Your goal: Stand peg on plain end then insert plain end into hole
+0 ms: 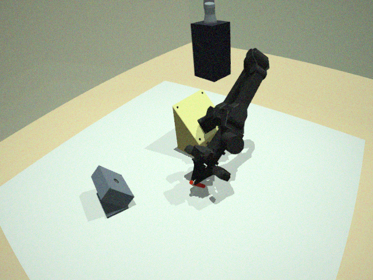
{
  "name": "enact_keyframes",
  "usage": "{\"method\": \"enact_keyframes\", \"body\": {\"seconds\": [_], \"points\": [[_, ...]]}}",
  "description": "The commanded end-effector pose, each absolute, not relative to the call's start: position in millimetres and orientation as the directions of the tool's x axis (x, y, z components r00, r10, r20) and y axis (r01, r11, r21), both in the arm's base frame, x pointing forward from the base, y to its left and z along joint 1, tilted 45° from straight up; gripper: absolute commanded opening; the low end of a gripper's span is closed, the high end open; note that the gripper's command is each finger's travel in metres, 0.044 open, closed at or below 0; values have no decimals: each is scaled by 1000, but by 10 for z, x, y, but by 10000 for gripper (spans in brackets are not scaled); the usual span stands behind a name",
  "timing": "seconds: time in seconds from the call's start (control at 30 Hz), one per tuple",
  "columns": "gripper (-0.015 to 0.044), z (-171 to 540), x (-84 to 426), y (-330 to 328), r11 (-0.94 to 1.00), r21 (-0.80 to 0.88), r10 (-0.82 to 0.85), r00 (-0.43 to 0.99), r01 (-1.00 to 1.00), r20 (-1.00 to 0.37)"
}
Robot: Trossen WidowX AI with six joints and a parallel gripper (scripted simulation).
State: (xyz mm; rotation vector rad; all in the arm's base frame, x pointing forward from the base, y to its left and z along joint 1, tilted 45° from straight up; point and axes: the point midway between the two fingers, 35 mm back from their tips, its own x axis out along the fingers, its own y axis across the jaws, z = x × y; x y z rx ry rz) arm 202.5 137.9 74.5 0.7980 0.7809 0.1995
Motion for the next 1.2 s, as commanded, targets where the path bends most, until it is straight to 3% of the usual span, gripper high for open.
{"method": "enact_keyframes", "body": {"seconds": [0.0,1.17], "points": [[49,736,1996,1368,694,709,420,729,124,-540],[49,764,1759,1370,693,709,226,896,128,-383]]}}
